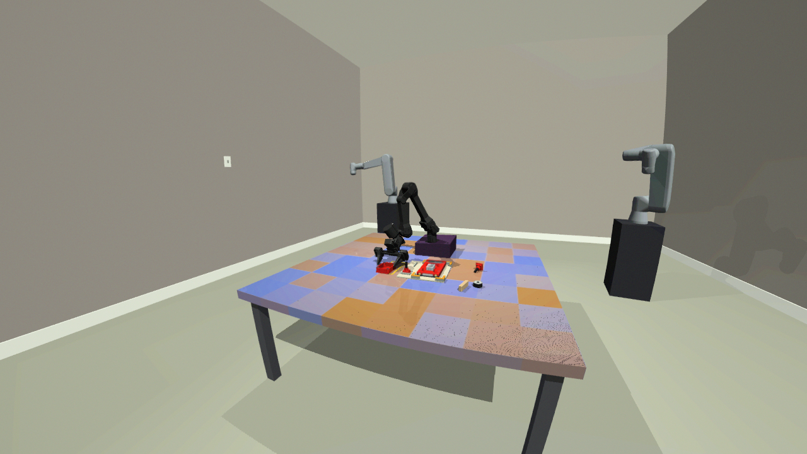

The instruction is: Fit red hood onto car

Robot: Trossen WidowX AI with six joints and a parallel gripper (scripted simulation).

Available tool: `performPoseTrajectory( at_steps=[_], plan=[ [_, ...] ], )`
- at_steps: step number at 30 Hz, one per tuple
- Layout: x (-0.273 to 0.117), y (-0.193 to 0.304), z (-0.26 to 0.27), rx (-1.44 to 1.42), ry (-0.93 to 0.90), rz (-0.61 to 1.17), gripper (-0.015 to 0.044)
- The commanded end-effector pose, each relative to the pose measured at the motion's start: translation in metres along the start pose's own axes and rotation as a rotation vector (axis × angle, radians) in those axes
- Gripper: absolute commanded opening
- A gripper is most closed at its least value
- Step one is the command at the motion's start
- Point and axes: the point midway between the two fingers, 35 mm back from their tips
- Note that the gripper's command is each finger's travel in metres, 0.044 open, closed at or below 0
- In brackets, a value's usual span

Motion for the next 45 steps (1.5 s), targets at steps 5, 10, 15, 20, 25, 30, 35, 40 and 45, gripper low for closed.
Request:
performPoseTrajectory(
  at_steps=[5, 10, 15, 20, 25, 30, 35, 40, 45],
  plan=[
    [0.002, 0.002, 0.000, -0.003, -0.002, -0.006, 0.0440],
    [0.003, 0.004, 0.001, -0.003, -0.002, -0.006, 0.0440],
    [0.004, 0.006, 0.001, -0.003, -0.002, -0.006, 0.0440],
    [0.005, 0.008, 0.002, -0.003, -0.002, -0.006, 0.0440],
    [0.006, 0.010, 0.002, 0.000, 0.000, 0.000, 0.0414],
    [0.006, 0.010, 0.002, 0.000, 0.000, 0.000, 0.0322],
    [0.006, 0.010, 0.002, 0.000, 0.000, 0.000, 0.0288],
    [0.005, 0.009, 0.001, 0.000, 0.000, 0.000, 0.0196],
    [0.002, 0.002, -0.001, 0.000, 0.000, -0.001, 0.0065]
  ],
)
Point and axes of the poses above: the point midway between the two fingers, 35 mm back from their tips, its own x axis out along the fingers, its own z axis across the jaws, y = z × x, and after that the axes turned 8 degrees about -x, right-handed
